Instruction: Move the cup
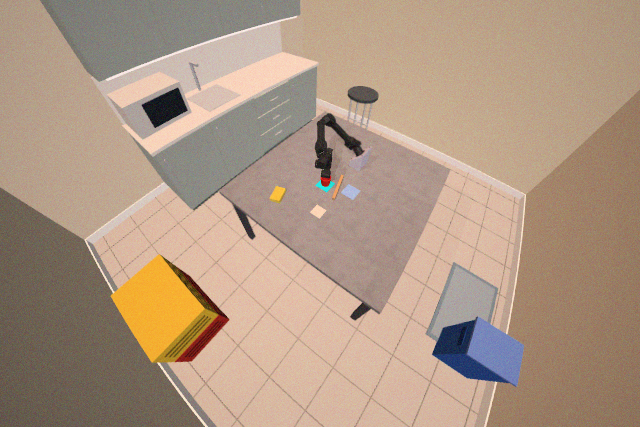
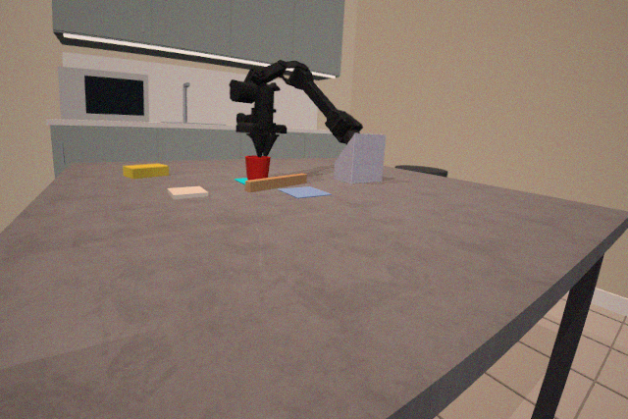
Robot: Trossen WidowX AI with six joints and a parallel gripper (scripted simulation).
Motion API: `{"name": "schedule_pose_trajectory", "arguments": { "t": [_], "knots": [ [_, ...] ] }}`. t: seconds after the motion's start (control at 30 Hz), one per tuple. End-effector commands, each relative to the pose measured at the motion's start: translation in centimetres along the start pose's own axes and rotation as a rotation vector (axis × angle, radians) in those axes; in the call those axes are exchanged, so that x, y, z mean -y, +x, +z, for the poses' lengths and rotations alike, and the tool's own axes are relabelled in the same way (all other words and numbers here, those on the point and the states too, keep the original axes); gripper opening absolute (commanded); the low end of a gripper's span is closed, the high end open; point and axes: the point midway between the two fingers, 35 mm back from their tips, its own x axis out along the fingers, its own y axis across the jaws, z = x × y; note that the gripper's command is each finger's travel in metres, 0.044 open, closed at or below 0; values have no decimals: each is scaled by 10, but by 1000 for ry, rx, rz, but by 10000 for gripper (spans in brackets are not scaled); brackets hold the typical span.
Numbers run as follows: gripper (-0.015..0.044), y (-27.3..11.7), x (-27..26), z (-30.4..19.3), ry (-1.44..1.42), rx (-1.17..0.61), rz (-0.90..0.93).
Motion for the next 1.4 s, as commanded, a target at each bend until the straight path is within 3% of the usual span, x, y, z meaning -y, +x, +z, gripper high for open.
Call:
{"name": "schedule_pose_trajectory", "arguments": {
  "t": [0.0,0.43,0.83,1.37],
  "knots": [
    [128,-5,0,0,6,-4,0],
    [128,-21,-1,0,4,-2,-2],
    [440,-25,-1,1,-1,0,0],
    [440,-78,-4,2,3,-5,-1]
  ]
}}
